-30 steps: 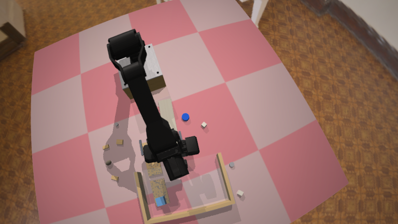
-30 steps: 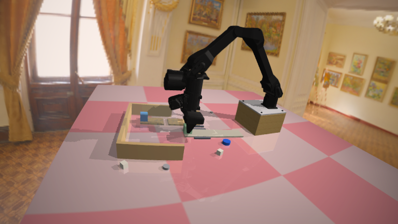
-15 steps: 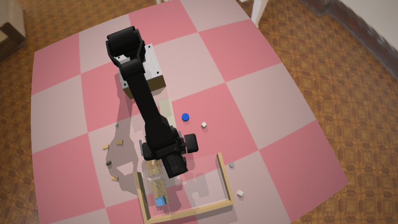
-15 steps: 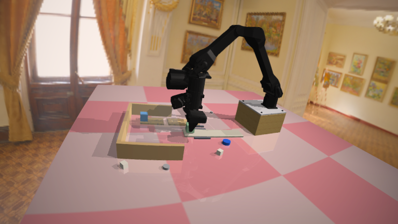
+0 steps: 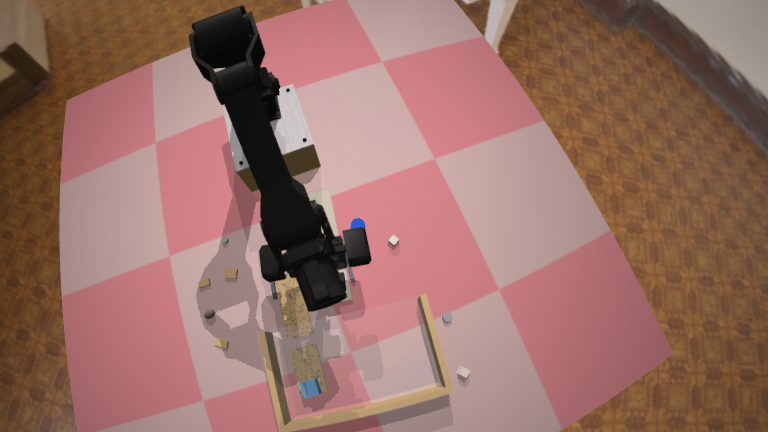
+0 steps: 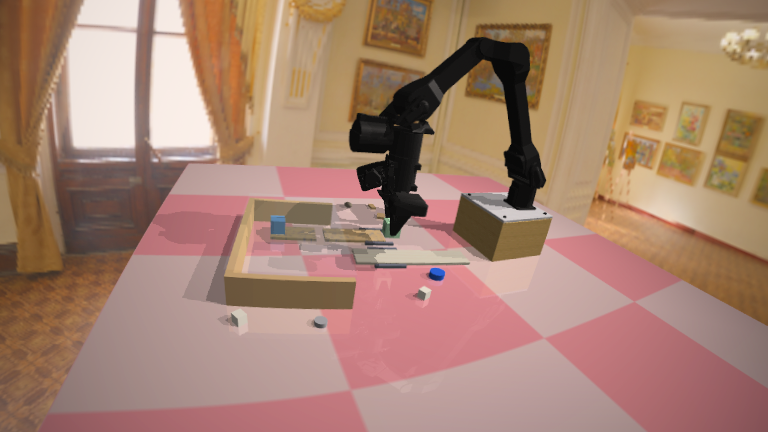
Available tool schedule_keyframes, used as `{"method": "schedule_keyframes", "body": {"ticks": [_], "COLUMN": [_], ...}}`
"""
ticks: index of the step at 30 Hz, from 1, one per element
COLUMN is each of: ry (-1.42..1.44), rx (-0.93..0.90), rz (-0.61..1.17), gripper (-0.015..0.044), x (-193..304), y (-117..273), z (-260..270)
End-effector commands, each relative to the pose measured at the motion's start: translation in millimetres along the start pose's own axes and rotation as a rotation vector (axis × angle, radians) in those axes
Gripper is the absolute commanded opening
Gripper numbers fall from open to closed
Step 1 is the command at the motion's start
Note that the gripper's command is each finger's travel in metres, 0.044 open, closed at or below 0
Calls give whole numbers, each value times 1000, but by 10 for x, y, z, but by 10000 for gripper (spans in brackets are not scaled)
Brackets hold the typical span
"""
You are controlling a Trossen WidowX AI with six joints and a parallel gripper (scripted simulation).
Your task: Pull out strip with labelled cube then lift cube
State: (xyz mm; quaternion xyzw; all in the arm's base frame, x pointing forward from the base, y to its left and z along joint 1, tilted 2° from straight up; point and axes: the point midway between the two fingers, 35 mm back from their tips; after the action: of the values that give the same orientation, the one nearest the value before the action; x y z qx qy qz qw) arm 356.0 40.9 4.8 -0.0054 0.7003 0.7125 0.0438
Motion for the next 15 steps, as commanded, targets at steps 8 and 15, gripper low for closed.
{"method": "schedule_keyframes", "body": {"ticks": [8,15], "ry": [5,5], "rx": [-3,-3], "rz": [2,3], "gripper": [0,0], "x": [291,516], "y": [26,15], "z": [-46,-85]}}
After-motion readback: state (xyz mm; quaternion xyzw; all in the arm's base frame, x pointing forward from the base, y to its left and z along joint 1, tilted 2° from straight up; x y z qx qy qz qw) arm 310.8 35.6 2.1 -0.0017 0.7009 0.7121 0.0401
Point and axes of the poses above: the point midway between the two fingers, 35 mm back from their tips, its own y axis back along the fingers, its own z axis across the jaws, x = y × z, and after that the axes turned 2 degrees about y, right-handed
